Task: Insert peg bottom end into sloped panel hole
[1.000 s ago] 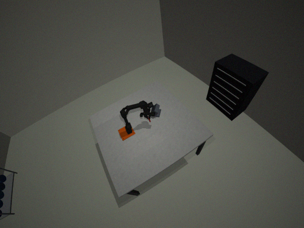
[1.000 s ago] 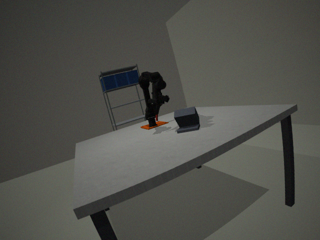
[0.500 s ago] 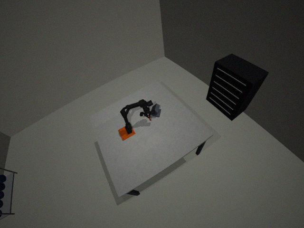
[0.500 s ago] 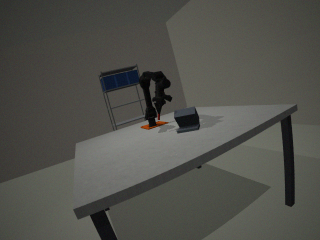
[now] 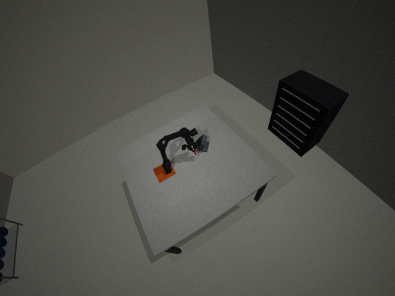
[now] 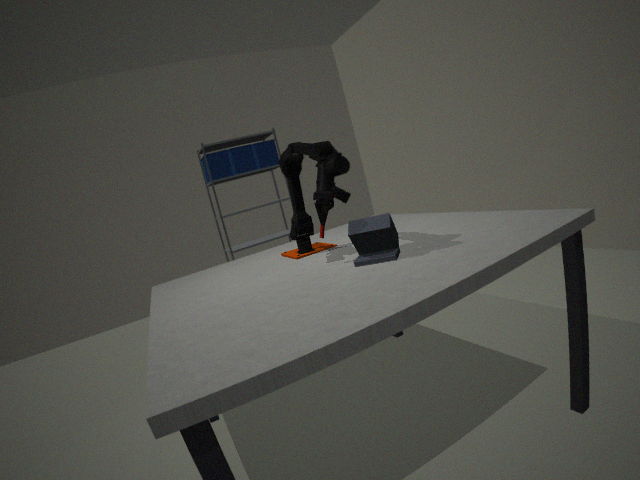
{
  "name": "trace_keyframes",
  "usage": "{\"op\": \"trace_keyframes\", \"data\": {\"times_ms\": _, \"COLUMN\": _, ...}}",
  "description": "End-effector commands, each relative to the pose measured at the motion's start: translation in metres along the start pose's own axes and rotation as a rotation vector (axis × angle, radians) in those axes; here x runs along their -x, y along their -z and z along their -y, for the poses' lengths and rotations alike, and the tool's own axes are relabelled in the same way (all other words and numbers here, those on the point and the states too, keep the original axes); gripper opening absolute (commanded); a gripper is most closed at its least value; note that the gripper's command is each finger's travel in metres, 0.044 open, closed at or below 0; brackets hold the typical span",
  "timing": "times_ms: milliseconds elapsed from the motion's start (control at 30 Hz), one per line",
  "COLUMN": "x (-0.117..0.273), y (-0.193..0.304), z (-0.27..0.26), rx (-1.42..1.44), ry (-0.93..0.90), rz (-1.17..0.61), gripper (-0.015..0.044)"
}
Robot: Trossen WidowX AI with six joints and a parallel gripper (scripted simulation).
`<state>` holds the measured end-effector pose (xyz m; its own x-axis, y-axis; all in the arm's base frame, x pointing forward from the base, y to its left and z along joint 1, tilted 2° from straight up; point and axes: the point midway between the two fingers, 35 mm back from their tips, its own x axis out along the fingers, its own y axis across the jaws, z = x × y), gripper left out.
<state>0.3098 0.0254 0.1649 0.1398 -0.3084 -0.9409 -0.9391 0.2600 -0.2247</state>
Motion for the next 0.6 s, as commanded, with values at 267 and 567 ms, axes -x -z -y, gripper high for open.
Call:
{"op": "trace_keyframes", "data": {"times_ms": 267, "x": 0.007, "y": -0.014, "z": 0.002, "rx": 0.088, "ry": 0.046, "rz": -0.021, "gripper": 0.0}}
{"op": "trace_keyframes", "data": {"times_ms": 567, "x": 0.012, "y": -0.024, "z": 0.003, "rx": 0.152, "ry": 0.079, "rz": -0.038, "gripper": 0.0}}
